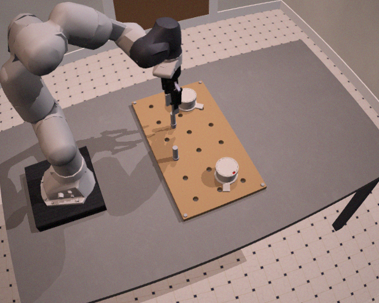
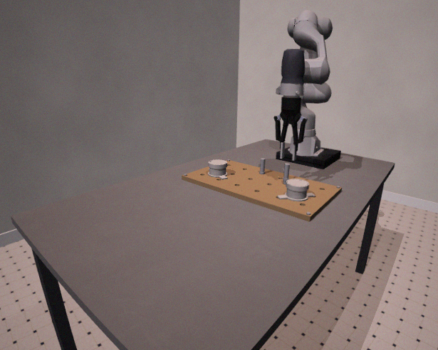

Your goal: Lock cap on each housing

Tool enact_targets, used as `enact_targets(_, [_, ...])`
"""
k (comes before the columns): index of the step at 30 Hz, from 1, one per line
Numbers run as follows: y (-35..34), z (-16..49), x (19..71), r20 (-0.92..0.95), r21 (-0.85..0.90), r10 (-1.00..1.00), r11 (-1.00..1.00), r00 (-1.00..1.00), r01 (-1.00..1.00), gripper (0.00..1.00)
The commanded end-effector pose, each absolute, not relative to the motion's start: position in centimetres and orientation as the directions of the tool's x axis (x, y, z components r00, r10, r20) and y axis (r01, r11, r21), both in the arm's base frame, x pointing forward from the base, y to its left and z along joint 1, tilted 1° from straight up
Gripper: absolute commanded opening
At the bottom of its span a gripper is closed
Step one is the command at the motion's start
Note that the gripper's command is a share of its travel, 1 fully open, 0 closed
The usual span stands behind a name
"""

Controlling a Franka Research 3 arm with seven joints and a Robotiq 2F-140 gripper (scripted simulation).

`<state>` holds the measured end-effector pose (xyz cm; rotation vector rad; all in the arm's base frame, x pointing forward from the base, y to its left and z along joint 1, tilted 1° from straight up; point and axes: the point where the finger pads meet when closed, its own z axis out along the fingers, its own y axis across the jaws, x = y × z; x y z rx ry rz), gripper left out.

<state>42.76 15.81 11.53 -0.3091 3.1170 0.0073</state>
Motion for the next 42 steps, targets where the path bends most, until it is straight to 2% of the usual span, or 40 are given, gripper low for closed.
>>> enact_targets(1, [15.6,11.4,42.7,-0.004,-0.020,-0.076,0.997,-0.997,-0.076,0.36])
enact_targets(42, [15.6,7.6,42.8,-0.004,-0.020,-0.075,0.997,-0.997,-0.075,0.36])
